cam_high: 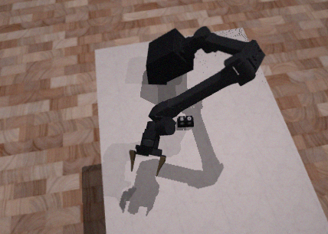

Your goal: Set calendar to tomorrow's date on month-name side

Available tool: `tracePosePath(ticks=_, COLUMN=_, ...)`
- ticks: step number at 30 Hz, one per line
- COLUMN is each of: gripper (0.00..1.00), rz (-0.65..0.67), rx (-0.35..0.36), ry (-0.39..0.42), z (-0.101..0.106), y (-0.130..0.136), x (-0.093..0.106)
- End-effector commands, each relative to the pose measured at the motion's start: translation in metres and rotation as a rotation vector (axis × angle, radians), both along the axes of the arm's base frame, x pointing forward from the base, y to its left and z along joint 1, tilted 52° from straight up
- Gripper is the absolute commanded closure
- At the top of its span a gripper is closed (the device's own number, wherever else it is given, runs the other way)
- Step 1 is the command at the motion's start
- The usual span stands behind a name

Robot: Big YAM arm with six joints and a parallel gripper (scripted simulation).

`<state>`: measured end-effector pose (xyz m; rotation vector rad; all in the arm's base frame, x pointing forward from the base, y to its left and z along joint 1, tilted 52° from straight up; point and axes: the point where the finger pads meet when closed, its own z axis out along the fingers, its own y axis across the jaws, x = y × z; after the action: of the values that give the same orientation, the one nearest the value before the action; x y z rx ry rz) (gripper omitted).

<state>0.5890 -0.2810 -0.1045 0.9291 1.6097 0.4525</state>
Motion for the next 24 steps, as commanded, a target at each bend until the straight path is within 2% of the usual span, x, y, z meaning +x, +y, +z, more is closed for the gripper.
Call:
tracePosePath(ticks=1, gripper=0.0, rz=-0.007, rx=-0.004, ry=-0.006, z=0.004, y=-0.005, x=0.0)
tracePosePath(ticks=17, gripper=0.0, rz=-0.007, rx=-0.004, ry=-0.006, z=0.004, y=-0.005, x=0.0)
tracePosePath(ticks=18, gripper=0.0, rz=-0.044, rx=-0.036, ry=-0.06, z=0.032, y=-0.035, x=0.005)
tracePosePath(ticks=24, gripper=0.0, rz=-0.033, rx=0.034, ry=0.018, z=0.014, y=-0.026, x=-0.01)
